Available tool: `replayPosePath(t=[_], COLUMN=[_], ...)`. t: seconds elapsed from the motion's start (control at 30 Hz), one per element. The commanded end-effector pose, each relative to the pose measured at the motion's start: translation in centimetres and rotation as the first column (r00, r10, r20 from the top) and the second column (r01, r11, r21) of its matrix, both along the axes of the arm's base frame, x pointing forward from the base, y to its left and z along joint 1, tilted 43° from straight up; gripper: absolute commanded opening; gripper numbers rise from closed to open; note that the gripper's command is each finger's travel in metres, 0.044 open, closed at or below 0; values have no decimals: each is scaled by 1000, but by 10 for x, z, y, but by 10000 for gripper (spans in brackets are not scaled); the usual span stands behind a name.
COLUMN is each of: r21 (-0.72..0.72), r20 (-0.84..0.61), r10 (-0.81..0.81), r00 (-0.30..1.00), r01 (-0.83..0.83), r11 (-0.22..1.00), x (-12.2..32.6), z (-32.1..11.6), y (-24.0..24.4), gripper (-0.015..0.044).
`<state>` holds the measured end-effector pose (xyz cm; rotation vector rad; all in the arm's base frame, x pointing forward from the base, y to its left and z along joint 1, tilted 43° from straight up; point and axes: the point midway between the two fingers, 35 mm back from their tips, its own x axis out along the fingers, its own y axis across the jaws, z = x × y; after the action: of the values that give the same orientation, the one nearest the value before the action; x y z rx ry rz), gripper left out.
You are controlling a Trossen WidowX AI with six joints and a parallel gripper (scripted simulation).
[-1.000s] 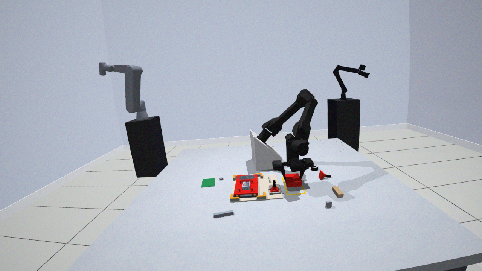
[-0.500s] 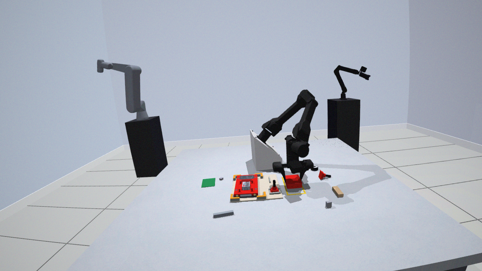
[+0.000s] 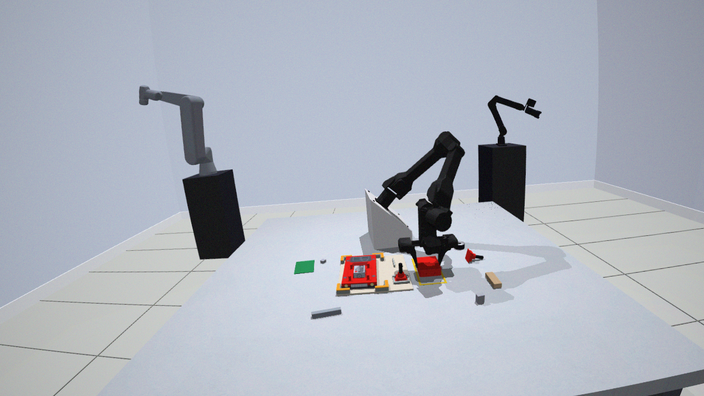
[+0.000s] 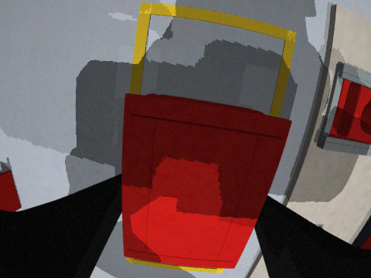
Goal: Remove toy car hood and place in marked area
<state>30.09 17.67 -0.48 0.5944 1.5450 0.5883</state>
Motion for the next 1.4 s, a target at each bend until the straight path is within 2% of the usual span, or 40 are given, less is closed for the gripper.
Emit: replayPosePath(t=[0.0, 0.3, 0.57, 1.37], r21=[0, 0, -1, -1], r20=[0, 1, 2, 2], r10=[0, 0, -2, -2], r00=[1000, 1000, 1000, 1000], r01=[0, 0, 2, 2], r11=[1000, 1000, 1000, 1000], x=[0, 0, 4, 4], z=[0, 2, 52, 52], y=[0, -2, -50, -50], gripper=[210, 440, 440, 440])
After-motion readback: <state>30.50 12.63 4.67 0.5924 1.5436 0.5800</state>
